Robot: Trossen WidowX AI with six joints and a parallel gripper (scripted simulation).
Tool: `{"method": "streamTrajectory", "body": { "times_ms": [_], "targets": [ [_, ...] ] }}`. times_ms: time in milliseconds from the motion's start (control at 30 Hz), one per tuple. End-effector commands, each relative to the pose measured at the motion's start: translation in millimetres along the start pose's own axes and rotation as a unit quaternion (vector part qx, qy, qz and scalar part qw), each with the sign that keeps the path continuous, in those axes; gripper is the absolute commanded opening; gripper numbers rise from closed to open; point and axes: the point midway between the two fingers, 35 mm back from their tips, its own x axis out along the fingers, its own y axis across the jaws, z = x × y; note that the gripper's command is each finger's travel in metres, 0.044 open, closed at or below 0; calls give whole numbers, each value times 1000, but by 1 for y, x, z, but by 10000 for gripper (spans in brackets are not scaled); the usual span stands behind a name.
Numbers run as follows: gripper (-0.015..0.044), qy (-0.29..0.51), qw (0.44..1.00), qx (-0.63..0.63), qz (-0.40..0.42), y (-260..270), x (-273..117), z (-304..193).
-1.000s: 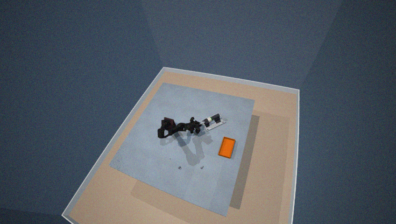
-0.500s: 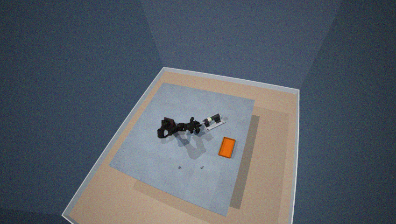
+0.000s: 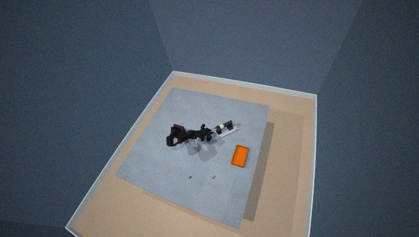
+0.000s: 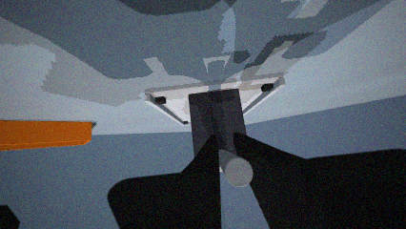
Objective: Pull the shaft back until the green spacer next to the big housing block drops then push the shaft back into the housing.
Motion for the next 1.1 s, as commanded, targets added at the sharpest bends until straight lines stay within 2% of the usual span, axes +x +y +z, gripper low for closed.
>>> {"method": "streamTrajectory", "body": {
  "times_ms": [0, 1067],
  "targets": [
    [0, 0, 1000, -2, -1, -1, -1, 0],
    [0, 0, 1000, -2, -1, -1, -3, 2]
  ]
}}
